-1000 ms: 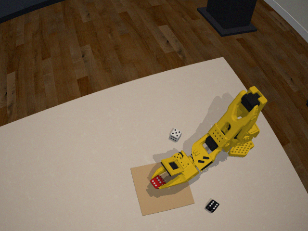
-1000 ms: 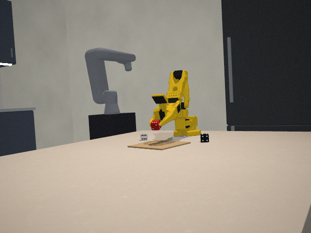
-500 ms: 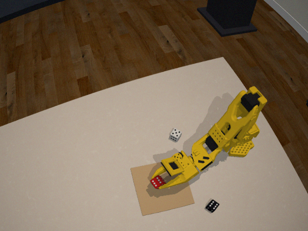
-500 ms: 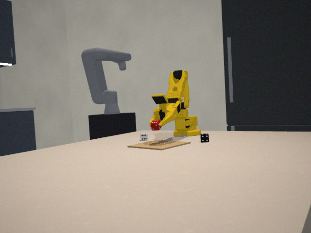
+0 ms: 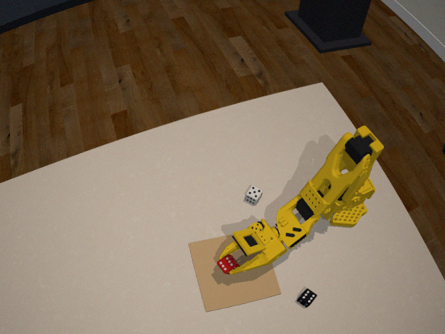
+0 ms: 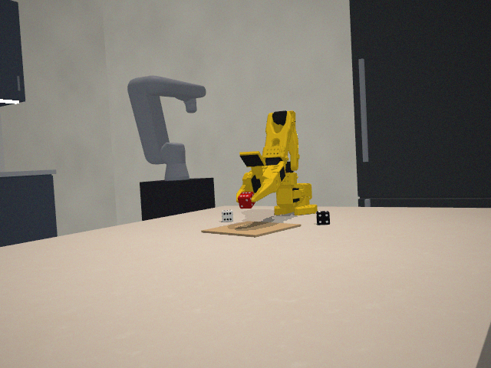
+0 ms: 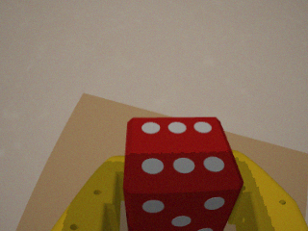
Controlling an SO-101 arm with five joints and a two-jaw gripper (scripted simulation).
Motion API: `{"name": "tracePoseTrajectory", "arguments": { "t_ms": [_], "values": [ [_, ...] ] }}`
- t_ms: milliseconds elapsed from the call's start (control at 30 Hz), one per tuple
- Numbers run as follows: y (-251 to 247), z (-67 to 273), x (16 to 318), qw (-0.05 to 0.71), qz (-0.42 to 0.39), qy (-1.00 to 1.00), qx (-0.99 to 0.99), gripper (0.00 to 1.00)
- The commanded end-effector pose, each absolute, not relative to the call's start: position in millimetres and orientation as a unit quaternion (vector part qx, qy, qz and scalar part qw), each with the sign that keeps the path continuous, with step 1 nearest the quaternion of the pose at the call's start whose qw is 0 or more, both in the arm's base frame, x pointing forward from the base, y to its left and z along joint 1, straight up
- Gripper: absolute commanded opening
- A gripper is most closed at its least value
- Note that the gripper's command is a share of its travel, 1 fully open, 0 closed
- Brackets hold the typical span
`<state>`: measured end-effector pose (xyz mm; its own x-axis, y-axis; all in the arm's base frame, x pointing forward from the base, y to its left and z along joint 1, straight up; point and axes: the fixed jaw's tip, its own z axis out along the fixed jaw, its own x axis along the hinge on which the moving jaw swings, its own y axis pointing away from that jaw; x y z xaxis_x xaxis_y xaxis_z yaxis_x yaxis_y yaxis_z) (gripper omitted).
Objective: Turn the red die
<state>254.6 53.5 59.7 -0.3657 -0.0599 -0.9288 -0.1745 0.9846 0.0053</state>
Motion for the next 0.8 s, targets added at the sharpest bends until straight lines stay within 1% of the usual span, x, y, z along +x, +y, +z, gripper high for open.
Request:
{"name": "tracePoseTrajectory", "arguments": {
  "t_ms": [0, 767],
  "values": [
    [56, 72, 261, 0.585, 0.057, 0.806, -0.069, 0.0],
    [56, 62, 261, 0.585, 0.057, 0.806, -0.069, 0.0]
  ]
}}
